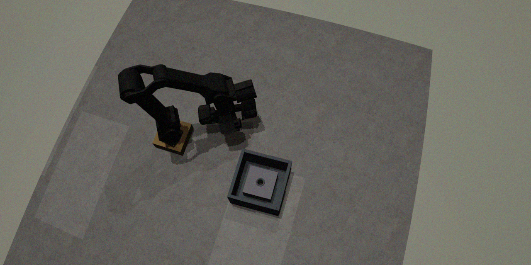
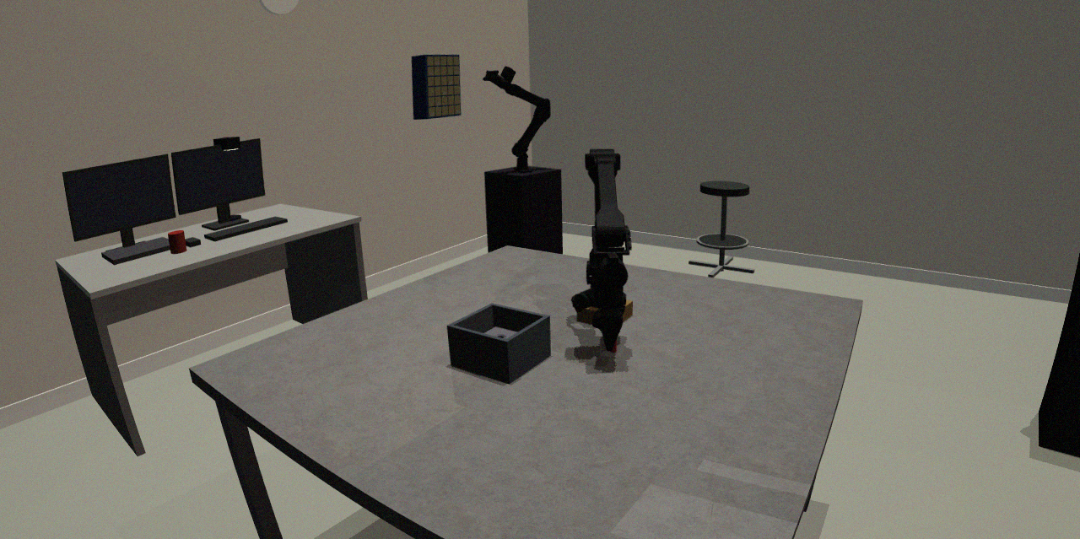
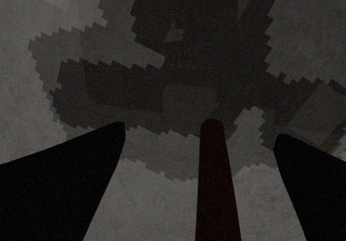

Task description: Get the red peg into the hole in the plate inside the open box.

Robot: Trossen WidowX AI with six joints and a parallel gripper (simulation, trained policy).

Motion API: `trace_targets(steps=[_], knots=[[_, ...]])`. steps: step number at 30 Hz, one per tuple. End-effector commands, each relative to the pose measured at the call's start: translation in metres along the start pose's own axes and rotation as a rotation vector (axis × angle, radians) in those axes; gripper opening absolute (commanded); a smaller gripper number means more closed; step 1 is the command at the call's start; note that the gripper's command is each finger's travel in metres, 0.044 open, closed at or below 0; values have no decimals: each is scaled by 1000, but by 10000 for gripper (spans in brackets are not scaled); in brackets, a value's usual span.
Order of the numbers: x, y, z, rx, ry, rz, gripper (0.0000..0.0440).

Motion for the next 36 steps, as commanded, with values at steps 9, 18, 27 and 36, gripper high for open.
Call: trace_targets(steps=[9,18,27,36], knots=[[3,-4,-5,-39,70,-39,77],[6,7,13,16,72,0,0],[15,21,49,102,14,86,3],[30,42,90,187,-47,119,0]])
Point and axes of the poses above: the point midway between the two fingers, 35 mm back from their tips, its own z axis back along the fingers, its own y axis across the jaws, x = y × z, the point moved 6 cm from there along z, back along the fingers, and after that the axes turned 15 degrees about -z, right-handed, at the moved point
